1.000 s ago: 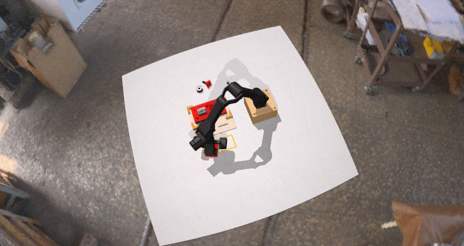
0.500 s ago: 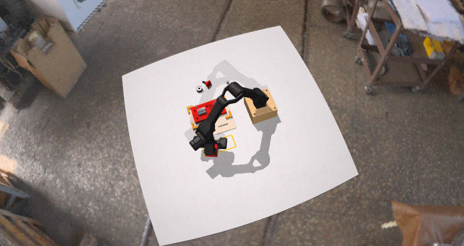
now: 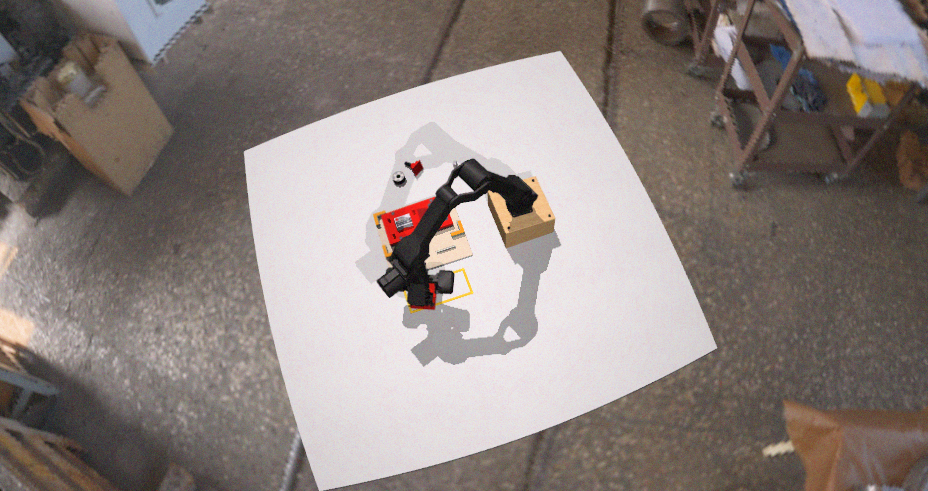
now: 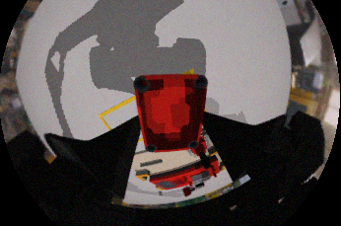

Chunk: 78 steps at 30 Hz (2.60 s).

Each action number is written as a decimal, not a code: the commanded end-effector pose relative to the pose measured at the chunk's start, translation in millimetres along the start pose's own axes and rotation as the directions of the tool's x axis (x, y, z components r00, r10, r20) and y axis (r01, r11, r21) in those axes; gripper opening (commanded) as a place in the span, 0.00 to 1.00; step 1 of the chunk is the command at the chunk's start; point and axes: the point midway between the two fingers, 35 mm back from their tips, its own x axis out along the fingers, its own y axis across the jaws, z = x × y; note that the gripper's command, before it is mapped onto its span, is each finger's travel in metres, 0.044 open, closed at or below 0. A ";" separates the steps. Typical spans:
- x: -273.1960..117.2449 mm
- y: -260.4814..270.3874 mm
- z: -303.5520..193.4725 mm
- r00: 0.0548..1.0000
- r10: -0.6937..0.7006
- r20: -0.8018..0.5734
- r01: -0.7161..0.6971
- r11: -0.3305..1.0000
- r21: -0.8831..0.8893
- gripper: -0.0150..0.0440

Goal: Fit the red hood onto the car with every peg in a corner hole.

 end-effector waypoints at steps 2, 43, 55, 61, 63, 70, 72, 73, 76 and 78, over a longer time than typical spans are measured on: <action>-19.9 -1.6 1.7 1.000 -0.010 0.009 0.010 1.000 -0.002 0.25; -53.0 3.9 -3.7 1.000 -0.007 0.001 0.006 0.834 -0.552 0.25; -53.3 6.1 -6.1 1.000 -0.008 -0.001 0.004 0.633 -0.774 0.25; -53.4 7.2 -7.3 1.000 -0.009 -0.002 0.003 0.511 -0.860 0.25; -53.5 7.6 -7.7 1.000 -0.009 -0.002 0.002 0.467 -0.884 0.25; -53.6 8.9 -9.1 1.000 -0.010 -0.003 0.000 0.306 -0.952 0.25; -53.7 9.3 -9.5 1.000 -0.010 -0.004 -0.001 0.258 -0.966 0.25; -53.7 9.5 -9.7 1.000 -0.010 -0.004 -0.001 0.234 -0.972 0.25; -53.7 10.0 -10.4 1.000 -0.011 -0.004 -0.002 0.160 -0.987 0.25; -53.8 10.4 -10.8 1.000 -0.011 -0.004 -0.003 0.111 -0.994 0.25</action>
